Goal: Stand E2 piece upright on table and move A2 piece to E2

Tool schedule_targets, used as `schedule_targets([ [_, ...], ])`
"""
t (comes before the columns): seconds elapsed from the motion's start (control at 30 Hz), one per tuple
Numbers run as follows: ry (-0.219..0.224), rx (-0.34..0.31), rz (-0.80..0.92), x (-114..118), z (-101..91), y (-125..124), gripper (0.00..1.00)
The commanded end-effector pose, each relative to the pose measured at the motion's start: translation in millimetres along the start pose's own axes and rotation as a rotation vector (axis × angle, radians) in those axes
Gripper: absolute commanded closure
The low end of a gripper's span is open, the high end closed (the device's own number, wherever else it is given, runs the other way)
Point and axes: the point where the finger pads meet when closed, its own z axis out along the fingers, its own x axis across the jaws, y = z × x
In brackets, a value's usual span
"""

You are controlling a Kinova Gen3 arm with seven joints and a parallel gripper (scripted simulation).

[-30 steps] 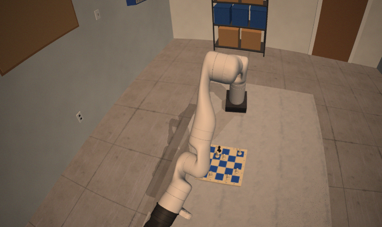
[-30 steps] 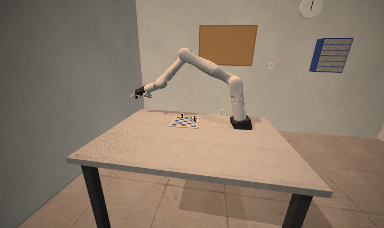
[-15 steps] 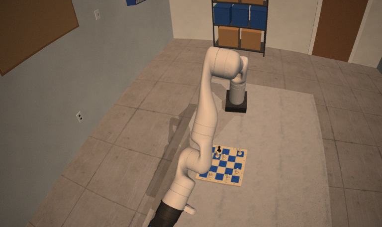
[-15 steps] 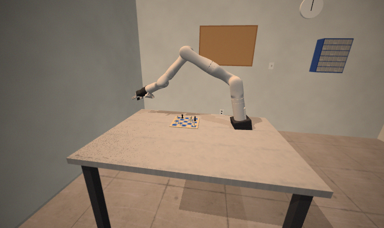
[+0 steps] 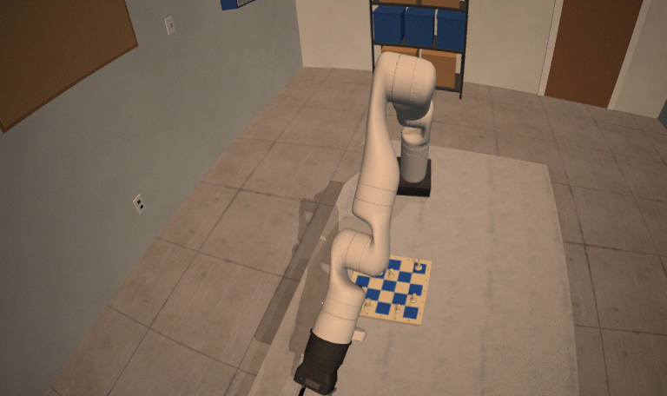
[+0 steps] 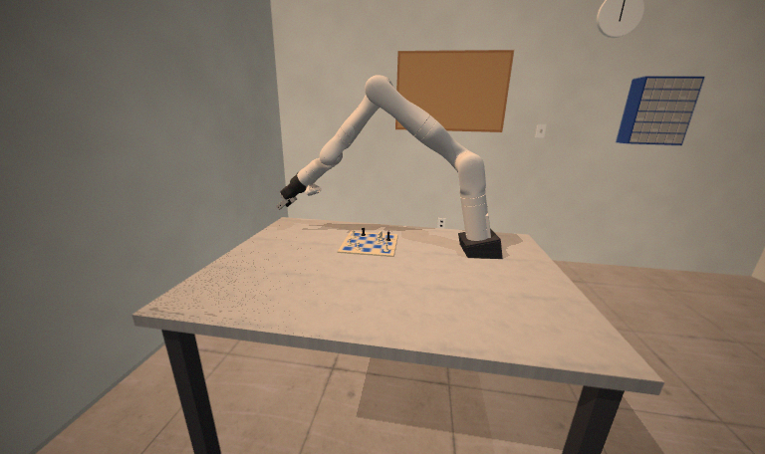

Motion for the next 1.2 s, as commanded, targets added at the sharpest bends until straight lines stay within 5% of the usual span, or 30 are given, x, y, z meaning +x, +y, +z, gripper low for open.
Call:
schedule_targets([
  [0.0,0.014,0.012,-0.043,22,-15.0,4,0.0],
  [0.23,0.022,0.178,-0.295,51,-54.7,-44,0.0],
  [0.53,0.027,0.28,-0.45,69,-79.1,-74,0.0],
  [0.97,0.041,0.571,-0.889,119,-148.8,-159,0.0],
  [1.17,0.043,0.649,-1.009,132,-167.9,-181,0.0],
])
